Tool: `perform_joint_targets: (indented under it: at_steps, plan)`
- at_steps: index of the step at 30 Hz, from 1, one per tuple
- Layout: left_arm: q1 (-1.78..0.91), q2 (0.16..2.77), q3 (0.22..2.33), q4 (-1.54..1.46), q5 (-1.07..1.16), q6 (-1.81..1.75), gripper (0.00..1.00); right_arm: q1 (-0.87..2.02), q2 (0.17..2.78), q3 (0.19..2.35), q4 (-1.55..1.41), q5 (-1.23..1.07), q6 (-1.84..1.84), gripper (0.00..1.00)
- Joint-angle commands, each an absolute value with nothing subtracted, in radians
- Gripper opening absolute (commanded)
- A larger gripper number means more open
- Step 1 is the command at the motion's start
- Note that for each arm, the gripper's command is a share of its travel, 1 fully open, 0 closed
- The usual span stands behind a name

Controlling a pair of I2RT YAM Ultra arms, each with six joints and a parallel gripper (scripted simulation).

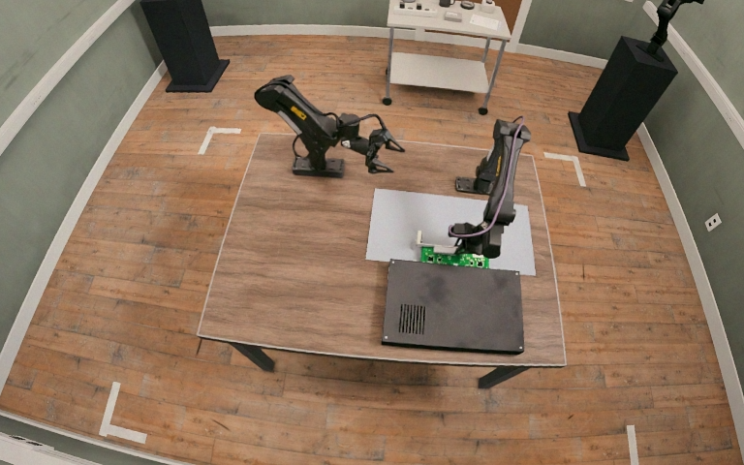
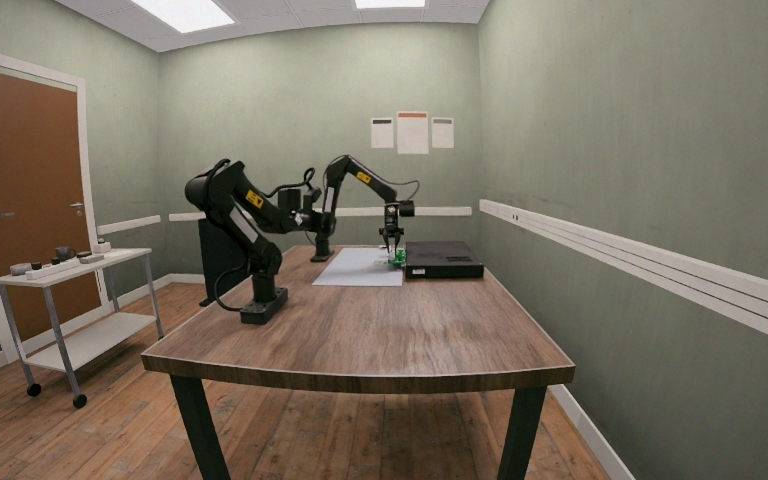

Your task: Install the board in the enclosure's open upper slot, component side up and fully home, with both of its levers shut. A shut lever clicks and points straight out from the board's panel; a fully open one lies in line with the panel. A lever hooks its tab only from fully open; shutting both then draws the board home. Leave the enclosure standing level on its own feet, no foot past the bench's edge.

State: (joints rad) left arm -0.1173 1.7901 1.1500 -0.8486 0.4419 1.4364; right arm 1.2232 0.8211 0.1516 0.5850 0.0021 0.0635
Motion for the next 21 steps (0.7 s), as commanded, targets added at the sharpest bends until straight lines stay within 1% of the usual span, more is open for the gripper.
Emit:
perform_joint_targets:
  at_steps: [1,5,13,21]
  plan:
    - [-0.104,1.782,1.188,-0.863,0.484,1.449,0.18,1.226,0.809,0.152,0.597,-0.005,0.06,1.0]
    - [-0.111,1.783,1.179,-0.851,0.475,1.443,0.18,1.226,0.809,0.152,0.597,-0.005,0.06,1.0]
    - [-0.096,1.861,1.28,-0.871,0.484,1.452,0.18,1.226,0.809,0.152,0.597,-0.005,0.06,1.0]
    - [-0.096,1.856,1.285,-0.873,0.484,1.452,0.18,1.226,0.809,0.152,0.597,-0.005,0.06,1.0]
